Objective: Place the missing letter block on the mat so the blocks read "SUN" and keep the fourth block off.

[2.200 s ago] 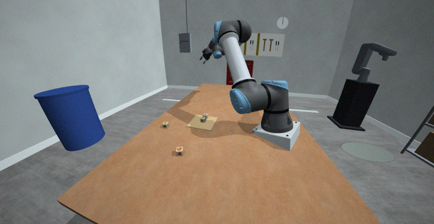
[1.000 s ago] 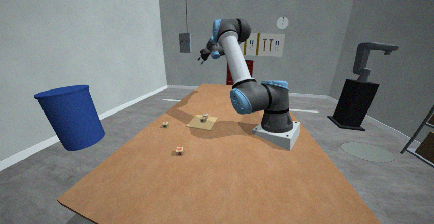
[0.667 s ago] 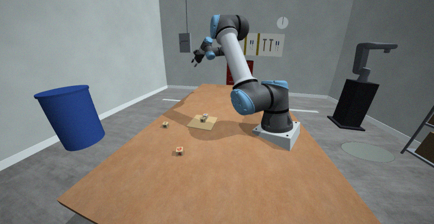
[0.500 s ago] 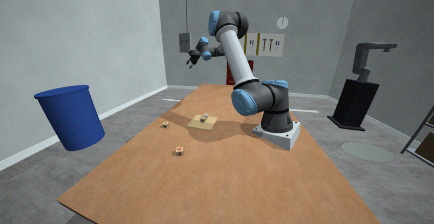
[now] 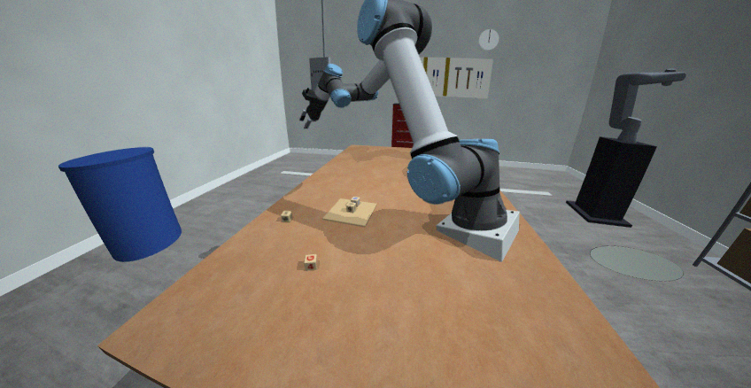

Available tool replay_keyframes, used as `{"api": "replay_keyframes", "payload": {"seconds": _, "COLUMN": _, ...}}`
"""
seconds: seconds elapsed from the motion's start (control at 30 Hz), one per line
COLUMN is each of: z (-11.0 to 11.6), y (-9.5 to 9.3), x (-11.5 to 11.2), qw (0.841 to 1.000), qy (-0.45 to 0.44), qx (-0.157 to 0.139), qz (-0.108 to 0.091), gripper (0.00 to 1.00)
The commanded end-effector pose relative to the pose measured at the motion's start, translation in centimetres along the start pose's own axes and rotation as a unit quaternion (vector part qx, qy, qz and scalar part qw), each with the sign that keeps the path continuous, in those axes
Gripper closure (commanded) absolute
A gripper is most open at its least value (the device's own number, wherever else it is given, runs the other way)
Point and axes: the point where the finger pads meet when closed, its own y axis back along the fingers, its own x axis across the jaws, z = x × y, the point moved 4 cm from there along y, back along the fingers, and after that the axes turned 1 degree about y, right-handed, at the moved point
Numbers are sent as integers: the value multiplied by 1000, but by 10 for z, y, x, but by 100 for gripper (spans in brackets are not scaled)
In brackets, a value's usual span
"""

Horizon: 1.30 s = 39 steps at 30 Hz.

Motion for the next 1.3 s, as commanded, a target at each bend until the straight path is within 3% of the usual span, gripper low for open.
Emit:
{"api": "replay_keyframes", "payload": {"seconds": 0.0, "z": -65, "y": 8, "x": -33, "qw": 999, "qy": -30, "qx": 23, "qz": -28, "gripper": 0}}
{"api": "replay_keyframes", "payload": {"seconds": 0.03, "z": -65, "y": 8, "x": -33, "qw": 999, "qy": -30, "qx": 23, "qz": -28, "gripper": 0}}
{"api": "replay_keyframes", "payload": {"seconds": 0.1, "z": -106, "y": 15, "x": -57, "qw": 997, "qy": -45, "qx": 38, "qz": -47, "gripper": 0}}
{"api": "replay_keyframes", "payload": {"seconds": 0.53, "z": -227, "y": 57, "x": -150, "qw": 987, "qy": -89, "qx": 73, "qz": -115, "gripper": 0}}
{"api": "replay_keyframes", "payload": {"seconds": 0.6, "z": -227, "y": 57, "x": -150, "qw": 987, "qy": -89, "qx": 73, "qz": -115, "gripper": 0}}
{"api": "replay_keyframes", "payload": {"seconds": 0.67, "z": -258, "y": 73, "x": -181, "qw": 982, "qy": -100, "qx": 80, "qz": -136, "gripper": 0}}
{"api": "replay_keyframes", "payload": {"seconds": 0.9, "z": -305, "y": 107, "x": -241, "qw": 974, "qy": -117, "qx": 88, "qz": -175, "gripper": 0}}
{"api": "replay_keyframes", "payload": {"seconds": 1.1, "z": -340, "y": 142, "x": -299, "qw": 965, "qy": -128, "qx": 90, "qz": -209, "gripper": 0}}
{"api": "replay_keyframes", "payload": {"seconds": 1.17, "z": -340, "y": 142, "x": -299, "qw": 965, "qy": -128, "qx": 90, "qz": -209, "gripper": 0}}
{"api": "replay_keyframes", "payload": {"seconds": 1.27, "z": -360, "y": 171, "x": -345, "qw": 959, "qy": -135, "qx": 89, "qz": -235, "gripper": 0}}
